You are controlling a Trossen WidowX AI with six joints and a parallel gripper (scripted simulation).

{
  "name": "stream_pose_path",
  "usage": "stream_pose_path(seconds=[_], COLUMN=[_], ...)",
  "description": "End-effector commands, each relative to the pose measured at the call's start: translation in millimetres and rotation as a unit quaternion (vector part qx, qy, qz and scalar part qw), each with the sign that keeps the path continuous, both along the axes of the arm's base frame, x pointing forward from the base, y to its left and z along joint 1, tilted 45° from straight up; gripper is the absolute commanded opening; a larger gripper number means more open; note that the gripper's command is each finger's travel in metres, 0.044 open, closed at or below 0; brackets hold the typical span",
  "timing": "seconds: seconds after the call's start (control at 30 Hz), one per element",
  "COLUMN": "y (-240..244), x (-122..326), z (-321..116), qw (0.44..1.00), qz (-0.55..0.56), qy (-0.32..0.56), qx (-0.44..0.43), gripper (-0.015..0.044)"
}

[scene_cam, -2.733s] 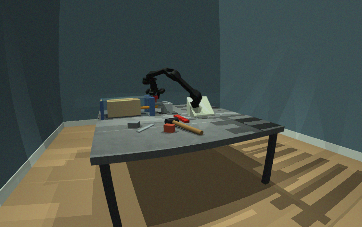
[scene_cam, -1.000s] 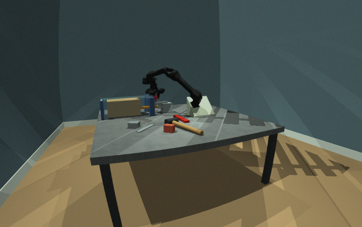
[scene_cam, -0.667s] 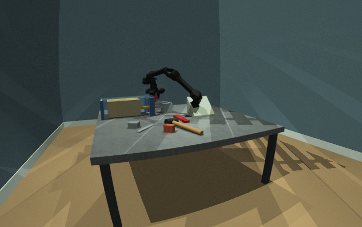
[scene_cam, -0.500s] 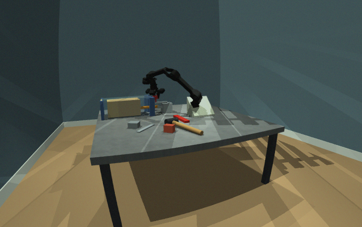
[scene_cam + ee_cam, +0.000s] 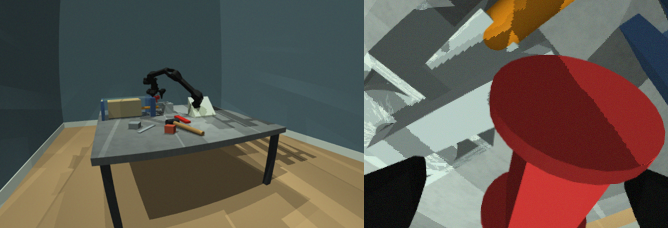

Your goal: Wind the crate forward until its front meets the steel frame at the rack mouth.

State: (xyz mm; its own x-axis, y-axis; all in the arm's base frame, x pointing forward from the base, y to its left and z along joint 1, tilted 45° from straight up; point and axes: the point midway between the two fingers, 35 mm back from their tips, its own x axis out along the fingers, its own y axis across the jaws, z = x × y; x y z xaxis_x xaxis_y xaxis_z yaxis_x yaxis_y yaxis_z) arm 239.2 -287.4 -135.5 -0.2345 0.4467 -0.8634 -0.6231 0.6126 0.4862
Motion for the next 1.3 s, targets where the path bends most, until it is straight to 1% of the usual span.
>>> stream_pose_path(seconds=[0.0,0.23,0.47,1.27], y=[-6.9,-42.2,-43.1,-43.3], x=[-0.2,-7.9,-8.2,-7.1], z=[6.0,45.5,46.8,48.6], qw=[1.000,1.000,1.000,1.000], qz=[0.001,0.000,0.000,-0.003], qy=[0.000,0.001,0.001,-0.002], qx=[-0.001,-0.001,-0.001,-0.003], gripper=[0.0361,0.0177,0.0000,0.0000])
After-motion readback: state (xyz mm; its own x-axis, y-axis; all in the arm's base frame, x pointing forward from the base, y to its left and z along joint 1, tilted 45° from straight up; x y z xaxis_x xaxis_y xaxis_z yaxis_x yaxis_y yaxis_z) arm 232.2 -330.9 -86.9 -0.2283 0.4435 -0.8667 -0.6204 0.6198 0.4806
